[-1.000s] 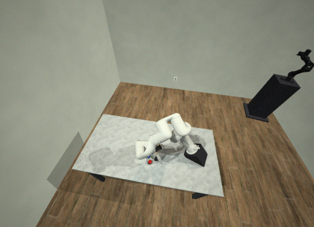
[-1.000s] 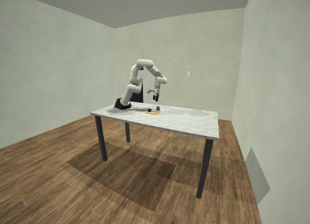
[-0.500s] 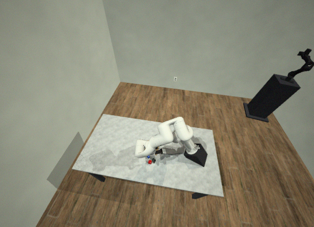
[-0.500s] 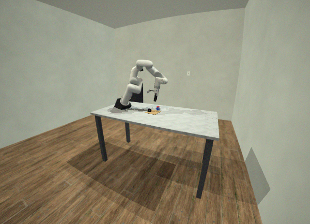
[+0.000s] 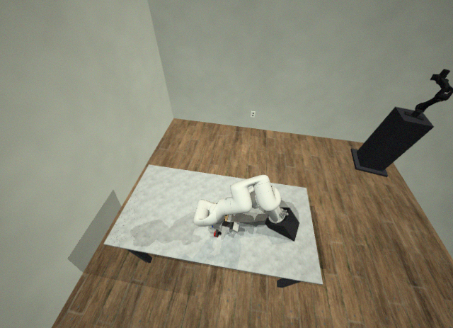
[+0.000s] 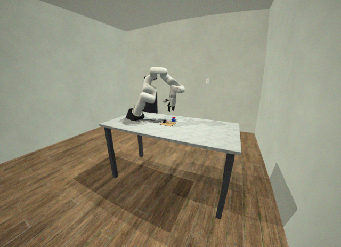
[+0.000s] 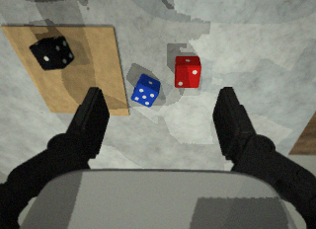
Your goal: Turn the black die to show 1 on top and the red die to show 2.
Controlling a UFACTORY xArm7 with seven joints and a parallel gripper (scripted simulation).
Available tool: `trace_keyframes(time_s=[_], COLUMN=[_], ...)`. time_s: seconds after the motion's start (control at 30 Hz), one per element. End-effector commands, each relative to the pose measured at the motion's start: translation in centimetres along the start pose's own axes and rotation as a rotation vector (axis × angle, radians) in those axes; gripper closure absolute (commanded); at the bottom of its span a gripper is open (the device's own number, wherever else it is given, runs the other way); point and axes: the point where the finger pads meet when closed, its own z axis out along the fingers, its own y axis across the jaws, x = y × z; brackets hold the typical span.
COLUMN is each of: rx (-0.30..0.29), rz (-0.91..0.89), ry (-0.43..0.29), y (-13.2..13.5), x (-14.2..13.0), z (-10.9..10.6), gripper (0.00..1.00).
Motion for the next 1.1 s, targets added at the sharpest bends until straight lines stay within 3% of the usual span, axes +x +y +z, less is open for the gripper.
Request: trace_keyframes(time_s=[0.0,1.07], rx=[-0.002,-0.068], rz=[0.164,1.073], ry=[-0.007,-0.027], y=[0.2,1.6], x=[-0.1,-1.3], z=[0.0,0.4], gripper=[0.00,0.00])
